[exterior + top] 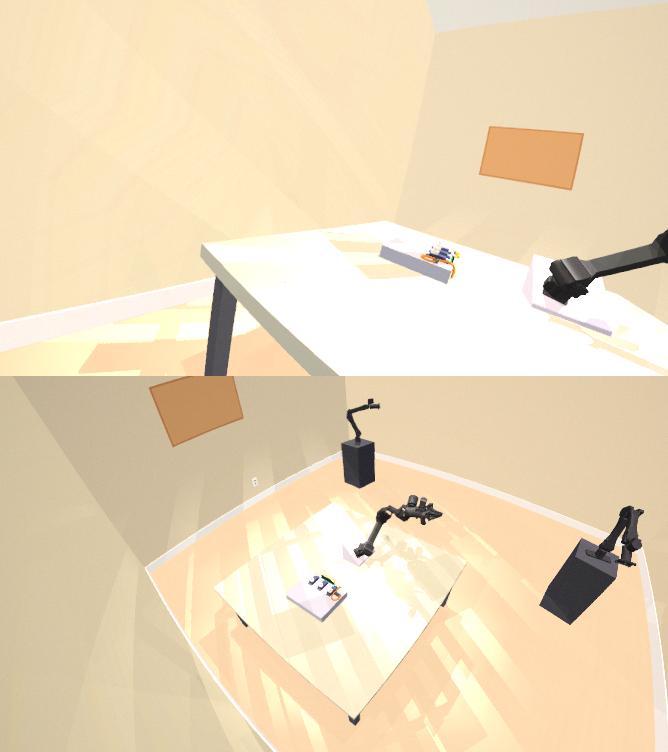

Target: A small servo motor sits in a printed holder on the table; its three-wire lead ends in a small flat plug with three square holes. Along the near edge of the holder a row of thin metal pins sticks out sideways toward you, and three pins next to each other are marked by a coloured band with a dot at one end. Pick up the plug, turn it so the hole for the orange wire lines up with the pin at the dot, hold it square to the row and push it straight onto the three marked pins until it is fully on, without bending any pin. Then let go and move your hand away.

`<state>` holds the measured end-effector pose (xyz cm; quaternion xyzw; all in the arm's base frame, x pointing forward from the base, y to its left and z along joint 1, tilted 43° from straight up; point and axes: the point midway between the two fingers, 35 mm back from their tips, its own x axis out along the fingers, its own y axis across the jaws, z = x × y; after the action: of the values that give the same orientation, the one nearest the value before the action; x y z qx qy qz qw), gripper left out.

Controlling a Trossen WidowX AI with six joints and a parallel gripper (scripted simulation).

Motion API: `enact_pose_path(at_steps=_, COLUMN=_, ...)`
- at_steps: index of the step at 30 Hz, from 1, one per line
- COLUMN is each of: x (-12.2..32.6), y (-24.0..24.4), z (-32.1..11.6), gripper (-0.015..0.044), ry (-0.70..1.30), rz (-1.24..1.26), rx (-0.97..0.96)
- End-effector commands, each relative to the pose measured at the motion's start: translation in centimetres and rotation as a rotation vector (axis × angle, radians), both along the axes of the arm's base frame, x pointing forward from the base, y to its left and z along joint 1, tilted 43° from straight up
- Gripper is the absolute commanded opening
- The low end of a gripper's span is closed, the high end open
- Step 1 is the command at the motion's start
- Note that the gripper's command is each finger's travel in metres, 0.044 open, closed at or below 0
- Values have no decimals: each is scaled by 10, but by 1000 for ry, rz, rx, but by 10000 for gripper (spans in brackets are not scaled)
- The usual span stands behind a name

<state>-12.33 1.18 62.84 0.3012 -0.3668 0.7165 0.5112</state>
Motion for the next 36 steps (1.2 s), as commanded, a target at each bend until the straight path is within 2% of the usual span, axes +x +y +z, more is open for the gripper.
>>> enact_pose_path(at_steps=1, x=27, y=19, z=0, gripper=115, ry=55, rz=-79, rx=-6)
enact_pose_path(at_steps=18, x=122, y=67, z=-17, gripper=115, ry=218, rz=-387, rx=-43)
enact_pose_path(at_steps=36, x=234, y=89, z=-63, gripper=115, ry=390, rz=-754, rx=-124)
